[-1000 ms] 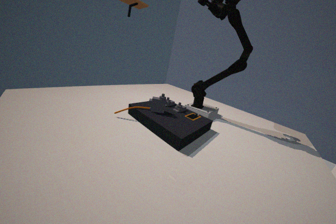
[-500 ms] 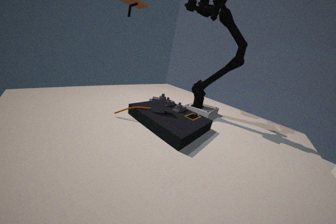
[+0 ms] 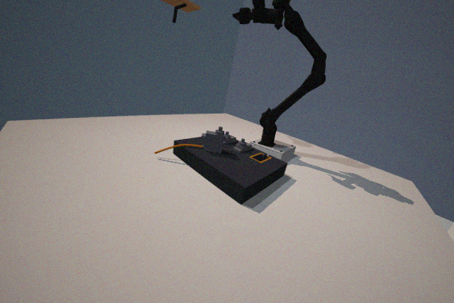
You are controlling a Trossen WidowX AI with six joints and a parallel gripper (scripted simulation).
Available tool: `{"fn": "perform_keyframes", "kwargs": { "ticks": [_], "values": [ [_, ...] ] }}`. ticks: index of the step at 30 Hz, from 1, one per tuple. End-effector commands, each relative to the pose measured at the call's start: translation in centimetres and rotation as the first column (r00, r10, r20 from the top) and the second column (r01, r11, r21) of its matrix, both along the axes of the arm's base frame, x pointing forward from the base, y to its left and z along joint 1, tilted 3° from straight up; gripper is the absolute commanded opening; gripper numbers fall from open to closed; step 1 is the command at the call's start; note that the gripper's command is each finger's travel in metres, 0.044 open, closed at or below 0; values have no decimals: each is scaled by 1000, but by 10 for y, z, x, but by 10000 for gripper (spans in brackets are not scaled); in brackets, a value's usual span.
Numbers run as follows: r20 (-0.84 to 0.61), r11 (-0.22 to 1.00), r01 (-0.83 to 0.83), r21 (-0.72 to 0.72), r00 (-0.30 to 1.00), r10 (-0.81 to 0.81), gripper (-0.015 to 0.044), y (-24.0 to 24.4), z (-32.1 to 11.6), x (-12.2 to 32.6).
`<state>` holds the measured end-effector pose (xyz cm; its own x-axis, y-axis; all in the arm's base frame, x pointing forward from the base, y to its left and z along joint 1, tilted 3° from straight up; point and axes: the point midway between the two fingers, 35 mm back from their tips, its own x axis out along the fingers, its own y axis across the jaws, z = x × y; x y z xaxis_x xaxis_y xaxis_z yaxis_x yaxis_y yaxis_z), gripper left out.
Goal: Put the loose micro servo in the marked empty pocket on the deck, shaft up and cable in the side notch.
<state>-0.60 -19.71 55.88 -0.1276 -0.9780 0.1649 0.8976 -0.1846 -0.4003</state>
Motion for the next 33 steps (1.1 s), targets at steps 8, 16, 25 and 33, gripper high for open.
{"fn": "perform_keyframes", "kwargs": {
  "ticks": [8, 16, 25, 33],
  "values": [
    [-116, 992, -67, 102, 990, 79, 440, -25, -21, 24],
    [-274, 965, -134, 227, 942, 195, 440, -48, -48, 55],
    [-414, 918, -197, 345, 845, 337, 440, -64, -77, 91],
    [-527, 856, -240, 458, 702, 479, 440, -73, -108, 127]
  ]
}}
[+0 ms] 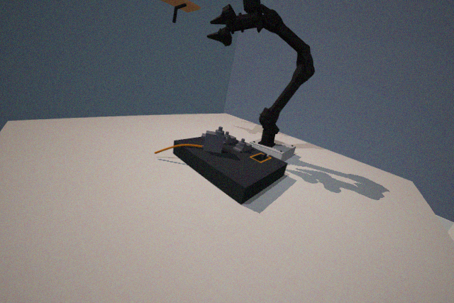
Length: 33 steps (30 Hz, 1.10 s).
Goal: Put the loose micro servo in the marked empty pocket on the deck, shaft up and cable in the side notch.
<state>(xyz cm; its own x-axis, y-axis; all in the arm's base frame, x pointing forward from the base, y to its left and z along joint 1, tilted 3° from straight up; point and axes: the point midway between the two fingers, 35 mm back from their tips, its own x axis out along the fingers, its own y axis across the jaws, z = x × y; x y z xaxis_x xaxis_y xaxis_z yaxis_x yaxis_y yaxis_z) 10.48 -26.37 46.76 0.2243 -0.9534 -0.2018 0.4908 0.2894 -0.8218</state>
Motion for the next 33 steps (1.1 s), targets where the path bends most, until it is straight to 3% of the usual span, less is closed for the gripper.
{"fn": "perform_keyframes", "kwargs": {
  "ticks": [1, 16, 33],
  "values": [
    [-104, 996, -67, 56, 992, 73, 440, -7, -21, 20],
    [-408, 930, -290, 226, 839, 360, 440, -5, -81, 82],
    [-624, 748, -484, 454, 426, 655, 440, 21, -152, 142]
  ]
}}
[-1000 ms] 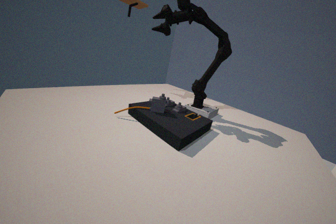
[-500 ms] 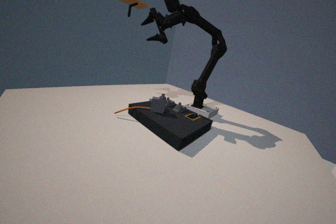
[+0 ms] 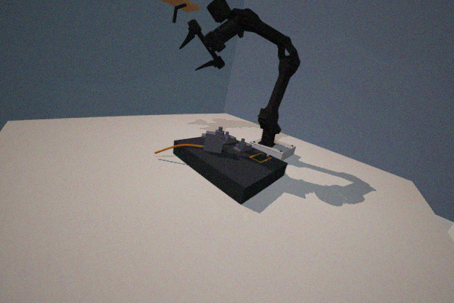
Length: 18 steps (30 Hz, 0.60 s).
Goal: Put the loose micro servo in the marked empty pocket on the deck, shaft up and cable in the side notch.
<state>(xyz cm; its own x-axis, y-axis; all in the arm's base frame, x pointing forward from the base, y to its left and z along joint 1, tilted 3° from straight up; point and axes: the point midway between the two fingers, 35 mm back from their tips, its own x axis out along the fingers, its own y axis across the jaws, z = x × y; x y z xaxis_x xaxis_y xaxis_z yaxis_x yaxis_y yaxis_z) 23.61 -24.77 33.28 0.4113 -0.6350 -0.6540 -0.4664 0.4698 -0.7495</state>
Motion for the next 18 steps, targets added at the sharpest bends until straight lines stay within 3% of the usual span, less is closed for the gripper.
{"fn": "perform_keyframes", "kwargs": {
  "ticks": [1, 18],
  "values": [
    [-101, 995, -98, 32, 990, 101, 440, 7, -22, 14],
    [-395, 855, -478, 200, 759, 517, 440, 55, -88, 53]
  ]
}}
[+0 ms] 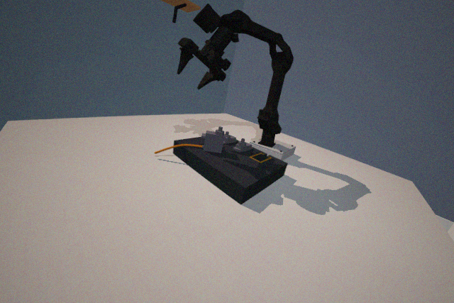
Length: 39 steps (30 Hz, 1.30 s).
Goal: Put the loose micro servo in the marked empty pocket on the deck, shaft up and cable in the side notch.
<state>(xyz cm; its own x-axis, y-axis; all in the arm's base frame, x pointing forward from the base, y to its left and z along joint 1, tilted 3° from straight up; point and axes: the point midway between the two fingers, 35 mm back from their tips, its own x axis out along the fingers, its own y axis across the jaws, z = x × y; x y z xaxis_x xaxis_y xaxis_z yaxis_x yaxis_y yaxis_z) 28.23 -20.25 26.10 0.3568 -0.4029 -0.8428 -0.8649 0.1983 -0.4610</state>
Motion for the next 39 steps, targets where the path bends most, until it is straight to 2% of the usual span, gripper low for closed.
{"fn": "perform_keyframes", "kwargs": {
  "ticks": [1, 12, 25, 28, 39],
  "values": [
    [-90, 993, -111, 32, 990, 113, 440, 13, -20, 8],
    [-267, 909, -395, 133, 869, 417, 440, 52, -59, 21],
    [-386, 690, -652, 312, 577, 720, 440, 100, -100, 23],
    [-392, 659, -673, 335, 536, 747, 440, 105, -104, 22],
    [-392, 659, -673, 335, 536, 747, 440, 103, -122, 23]
  ]
}}
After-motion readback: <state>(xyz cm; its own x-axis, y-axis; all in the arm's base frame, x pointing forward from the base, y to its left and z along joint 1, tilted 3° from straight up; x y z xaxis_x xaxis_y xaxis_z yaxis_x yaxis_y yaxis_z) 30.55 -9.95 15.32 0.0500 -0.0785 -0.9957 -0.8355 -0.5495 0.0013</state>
